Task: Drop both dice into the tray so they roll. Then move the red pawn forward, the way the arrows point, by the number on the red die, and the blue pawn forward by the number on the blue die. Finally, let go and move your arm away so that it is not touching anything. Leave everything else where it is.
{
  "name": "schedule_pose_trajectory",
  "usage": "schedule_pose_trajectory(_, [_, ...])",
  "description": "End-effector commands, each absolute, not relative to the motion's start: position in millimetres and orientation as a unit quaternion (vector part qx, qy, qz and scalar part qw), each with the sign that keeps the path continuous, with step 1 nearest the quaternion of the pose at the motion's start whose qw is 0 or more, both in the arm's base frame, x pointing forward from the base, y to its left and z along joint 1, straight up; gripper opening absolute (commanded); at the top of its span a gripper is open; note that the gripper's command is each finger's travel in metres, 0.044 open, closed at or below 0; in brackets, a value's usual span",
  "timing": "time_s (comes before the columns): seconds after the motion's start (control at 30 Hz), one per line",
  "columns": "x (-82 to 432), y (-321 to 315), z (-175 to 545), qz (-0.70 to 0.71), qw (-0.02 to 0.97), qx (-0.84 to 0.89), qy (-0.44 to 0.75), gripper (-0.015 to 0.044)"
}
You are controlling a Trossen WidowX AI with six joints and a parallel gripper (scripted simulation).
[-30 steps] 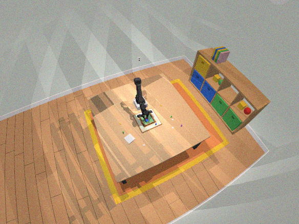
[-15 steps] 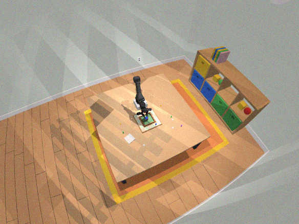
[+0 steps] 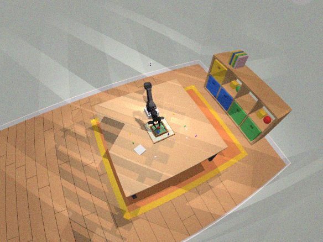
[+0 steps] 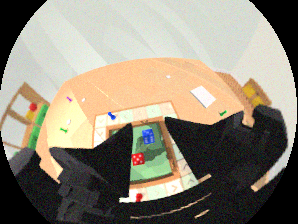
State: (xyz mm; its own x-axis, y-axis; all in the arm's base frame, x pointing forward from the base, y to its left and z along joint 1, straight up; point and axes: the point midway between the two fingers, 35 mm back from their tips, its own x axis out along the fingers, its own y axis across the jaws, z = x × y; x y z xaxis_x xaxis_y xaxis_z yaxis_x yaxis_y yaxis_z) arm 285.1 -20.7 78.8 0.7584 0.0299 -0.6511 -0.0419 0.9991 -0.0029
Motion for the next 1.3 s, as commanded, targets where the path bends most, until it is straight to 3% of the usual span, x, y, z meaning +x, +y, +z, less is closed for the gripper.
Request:
schedule_pose_trajectory(0.0, [287, -21, 108, 0.021, 0.940, -0.010, 0.341, 0.0315])
schedule_pose_trajectory(0.17, [286, -21, 117, 0.022, 0.938, -0.010, 0.346, 0.0440])
schedule_pose_trajectory(0.67, [309, -19, 75, 0.016, 0.730, -0.016, 0.683, 0.0440])
schedule_pose_trajectory(0.8, [310, -19, 78, 0.019, 0.752, -0.013, 0.659, 0.0440])
schedule_pose_trajectory(1.1, [211, 20, 56, 0.060, 0.723, -0.056, 0.686, 0.0204])
schedule_pose_trajectory(1.27, [164, 27, 39, 0.078, 0.709, -0.078, 0.697, 0.0200])
